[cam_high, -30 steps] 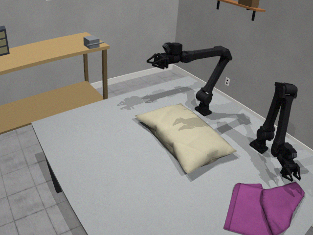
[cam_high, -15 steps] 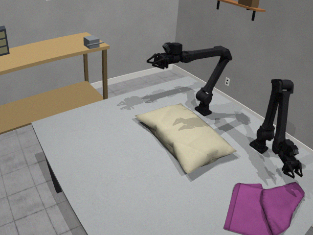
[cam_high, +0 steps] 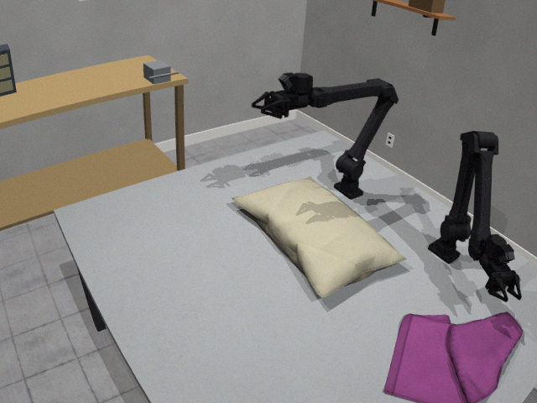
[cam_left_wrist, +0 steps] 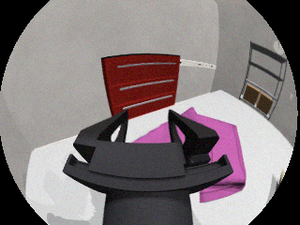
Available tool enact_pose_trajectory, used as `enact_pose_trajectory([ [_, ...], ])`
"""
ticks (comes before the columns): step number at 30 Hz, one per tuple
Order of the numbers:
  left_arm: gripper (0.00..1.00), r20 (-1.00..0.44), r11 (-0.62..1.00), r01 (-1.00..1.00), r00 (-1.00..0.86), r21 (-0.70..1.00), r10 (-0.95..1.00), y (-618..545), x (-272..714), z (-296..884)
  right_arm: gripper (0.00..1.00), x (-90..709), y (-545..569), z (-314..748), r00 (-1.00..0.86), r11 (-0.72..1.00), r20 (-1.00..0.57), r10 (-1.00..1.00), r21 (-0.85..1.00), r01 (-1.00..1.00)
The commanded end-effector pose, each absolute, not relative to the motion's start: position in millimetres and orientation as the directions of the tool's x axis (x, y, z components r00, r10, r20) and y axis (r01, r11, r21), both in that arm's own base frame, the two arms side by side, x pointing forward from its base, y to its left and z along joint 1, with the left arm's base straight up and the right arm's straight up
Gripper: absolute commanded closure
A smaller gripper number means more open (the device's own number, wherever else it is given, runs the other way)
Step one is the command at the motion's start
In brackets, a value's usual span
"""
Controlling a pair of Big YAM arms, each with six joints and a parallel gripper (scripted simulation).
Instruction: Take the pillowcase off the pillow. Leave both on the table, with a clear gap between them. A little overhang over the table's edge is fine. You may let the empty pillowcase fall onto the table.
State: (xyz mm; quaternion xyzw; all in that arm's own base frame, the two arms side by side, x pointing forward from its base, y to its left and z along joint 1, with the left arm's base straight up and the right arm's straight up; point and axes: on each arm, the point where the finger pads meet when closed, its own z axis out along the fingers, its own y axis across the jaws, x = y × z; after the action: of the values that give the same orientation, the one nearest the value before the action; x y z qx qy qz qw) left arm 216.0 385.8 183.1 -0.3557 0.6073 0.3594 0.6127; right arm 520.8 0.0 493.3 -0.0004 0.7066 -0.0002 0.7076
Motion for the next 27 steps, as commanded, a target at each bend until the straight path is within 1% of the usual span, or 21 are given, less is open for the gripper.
enact_pose_trajectory([
  [1, 0.4, -0.998, 0.482, -0.876, 0.03, -0.003, 0.048, 399.9, 220.3, 209.1, 0.4, 520.9, -4.2, 510.6, 0.028, 1.0, -1.0, -0.012, -0.012, 0.007],
  [4, 0.4, -0.999, 0.485, -0.875, 0.018, -0.002, 0.029, 395.0, 219.4, 200.6, 0.4, 520.9, -4.2, 510.6, 0.028, 1.0, -1.0, -0.012, -0.012, 0.007],
  [5, 0.4, -0.998, 0.482, -0.876, 0.031, -0.003, 0.05, 400.6, 220.7, 213.7, 0.4, 520.9, -4.2, 510.6, 0.028, 1.0, -1.0, -0.012, -0.012, 0.007],
  [24, 0.4, -0.998, 0.482, -0.876, 0.033, -0.003, 0.053, 400.3, 220.6, 240.7, 0.4, 520.9, -4.2, 510.6, 0.028, 1.0, -1.0, -0.012, -0.012, 0.007],
  [25, 0.4, -0.997, 0.513, -0.858, 0.036, 0.001, 0.062, 394.3, 234.7, 246.0, 0.4, 520.7, -4.3, 510.6, 0.028, 1.0, -1.0, -0.012, -0.012, 0.007],
  [27, 0.4, -0.998, 0.526, -0.851, 0.033, 0.001, 0.054, 393.1, 242.0, 245.2, 0.4, 520.5, -4.4, 510.4, 0.027, 1.0, -1.0, -0.012, -0.012, 0.007],
])
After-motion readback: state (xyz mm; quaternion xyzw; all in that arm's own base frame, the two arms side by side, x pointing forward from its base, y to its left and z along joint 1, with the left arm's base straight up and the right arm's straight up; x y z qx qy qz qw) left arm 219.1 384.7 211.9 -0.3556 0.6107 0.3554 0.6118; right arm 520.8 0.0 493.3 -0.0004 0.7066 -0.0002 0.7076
